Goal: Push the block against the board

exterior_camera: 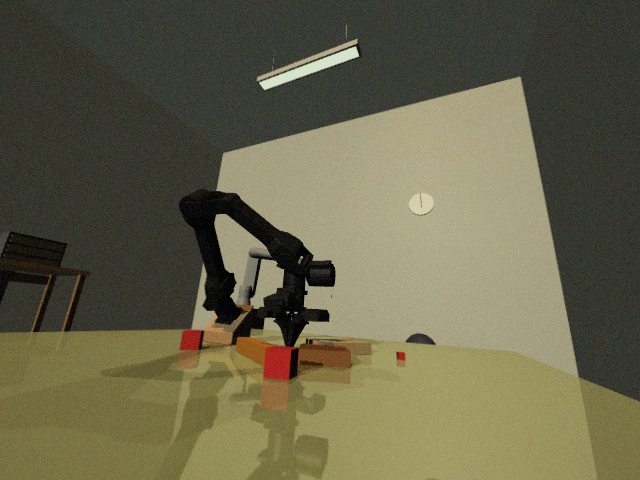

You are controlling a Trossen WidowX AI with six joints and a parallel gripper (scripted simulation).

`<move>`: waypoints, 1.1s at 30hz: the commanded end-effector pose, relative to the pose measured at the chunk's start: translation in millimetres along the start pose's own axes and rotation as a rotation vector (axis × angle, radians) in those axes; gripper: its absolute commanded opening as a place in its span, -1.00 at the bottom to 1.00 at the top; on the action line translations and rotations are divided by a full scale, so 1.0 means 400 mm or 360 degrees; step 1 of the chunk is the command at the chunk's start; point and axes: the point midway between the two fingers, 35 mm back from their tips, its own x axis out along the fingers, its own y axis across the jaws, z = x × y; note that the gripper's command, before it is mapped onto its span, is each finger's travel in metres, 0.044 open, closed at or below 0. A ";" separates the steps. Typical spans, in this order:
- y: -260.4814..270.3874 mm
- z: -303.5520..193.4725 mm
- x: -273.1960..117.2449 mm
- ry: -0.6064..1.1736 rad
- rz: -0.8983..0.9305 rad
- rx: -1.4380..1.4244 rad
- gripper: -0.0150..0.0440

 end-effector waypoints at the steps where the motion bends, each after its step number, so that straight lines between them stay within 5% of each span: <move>1: -0.003 0.017 -0.001 -0.0006 0.0000 -0.0006 -0.49; 33: 0.001 0.019 0.000 -0.0008 0.0000 -0.0006 -0.49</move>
